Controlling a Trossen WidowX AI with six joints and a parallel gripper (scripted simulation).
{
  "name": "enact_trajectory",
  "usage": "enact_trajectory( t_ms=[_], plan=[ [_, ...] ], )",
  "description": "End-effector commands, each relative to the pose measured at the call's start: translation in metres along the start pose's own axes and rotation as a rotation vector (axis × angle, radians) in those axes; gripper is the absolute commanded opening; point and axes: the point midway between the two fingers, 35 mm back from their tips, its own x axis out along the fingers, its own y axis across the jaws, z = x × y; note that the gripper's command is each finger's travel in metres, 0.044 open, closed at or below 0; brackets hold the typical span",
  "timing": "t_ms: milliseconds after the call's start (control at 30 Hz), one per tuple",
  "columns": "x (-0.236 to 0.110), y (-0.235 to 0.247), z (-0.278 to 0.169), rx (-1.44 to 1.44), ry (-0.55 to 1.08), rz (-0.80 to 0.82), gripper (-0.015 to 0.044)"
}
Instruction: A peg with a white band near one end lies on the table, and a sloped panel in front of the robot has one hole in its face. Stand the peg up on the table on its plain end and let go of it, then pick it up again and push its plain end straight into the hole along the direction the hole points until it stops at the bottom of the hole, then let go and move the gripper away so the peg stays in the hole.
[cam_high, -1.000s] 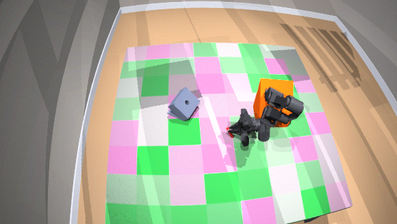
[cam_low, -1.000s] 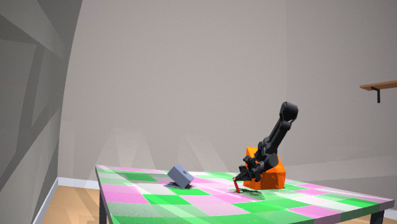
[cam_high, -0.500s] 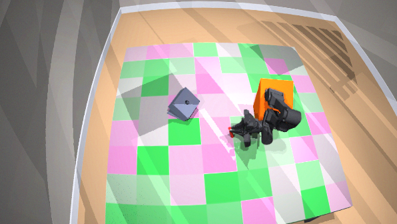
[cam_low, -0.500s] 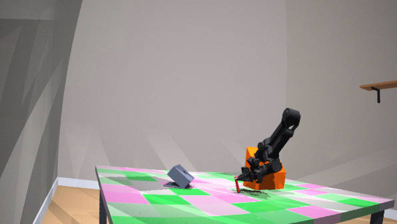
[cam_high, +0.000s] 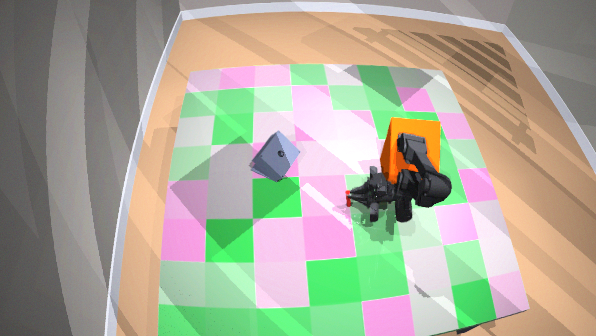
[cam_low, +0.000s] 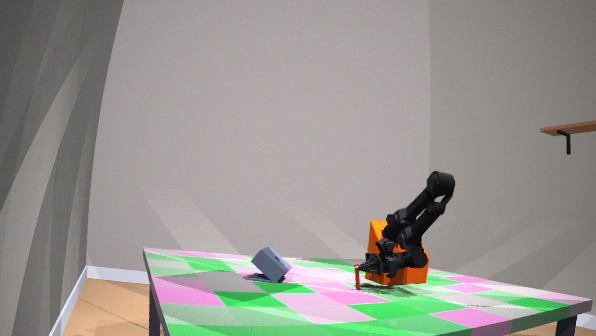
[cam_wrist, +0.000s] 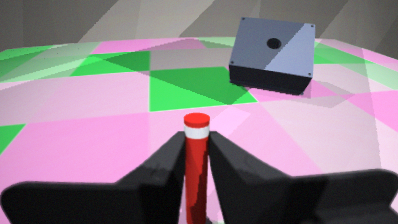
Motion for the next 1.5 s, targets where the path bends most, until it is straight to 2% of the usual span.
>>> enact_trajectory(
  t_ms=[0, 1467],
  plan=[
    [-0.0017, 0.0004, -0.0006, 0.002, -0.026, 0.001, 0.0049],
    [-0.0056, -0.0037, -0.0070, -0.016, -0.026, -0.009, 0.0049]
  ],
)
